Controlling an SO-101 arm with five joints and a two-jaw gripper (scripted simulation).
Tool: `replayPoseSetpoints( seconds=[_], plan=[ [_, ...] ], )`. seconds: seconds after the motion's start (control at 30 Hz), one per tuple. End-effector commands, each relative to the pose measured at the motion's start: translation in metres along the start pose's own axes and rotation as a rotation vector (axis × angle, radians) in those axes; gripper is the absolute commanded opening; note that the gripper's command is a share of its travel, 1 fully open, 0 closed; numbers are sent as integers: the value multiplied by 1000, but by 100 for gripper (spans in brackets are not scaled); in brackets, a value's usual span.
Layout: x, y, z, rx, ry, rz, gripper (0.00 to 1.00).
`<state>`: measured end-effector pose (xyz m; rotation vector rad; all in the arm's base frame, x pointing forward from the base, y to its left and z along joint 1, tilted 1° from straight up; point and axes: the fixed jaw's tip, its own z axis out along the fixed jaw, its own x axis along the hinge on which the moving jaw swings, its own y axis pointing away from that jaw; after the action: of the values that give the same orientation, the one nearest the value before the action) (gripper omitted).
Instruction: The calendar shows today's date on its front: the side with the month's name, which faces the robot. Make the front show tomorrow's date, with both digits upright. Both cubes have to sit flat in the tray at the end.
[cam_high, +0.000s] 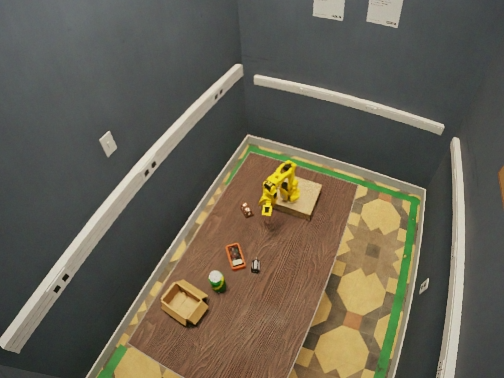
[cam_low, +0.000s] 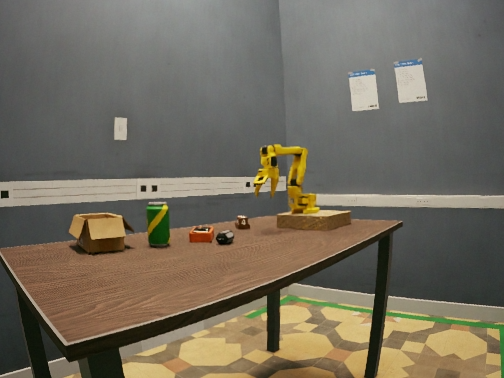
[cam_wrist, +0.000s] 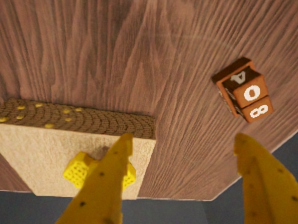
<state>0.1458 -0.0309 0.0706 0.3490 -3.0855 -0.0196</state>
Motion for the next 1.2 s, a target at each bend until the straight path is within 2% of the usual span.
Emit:
replayPoseSetpoints(
  seconds=[0.0, 0.43, 1.17],
  plan=[
    [3, 10, 0, -1, 4, 53, 36],
    [8, 32, -1, 5, 6, 184, 36],
    [10, 37, -2, 6, 7, 217, 36]
  ],
)
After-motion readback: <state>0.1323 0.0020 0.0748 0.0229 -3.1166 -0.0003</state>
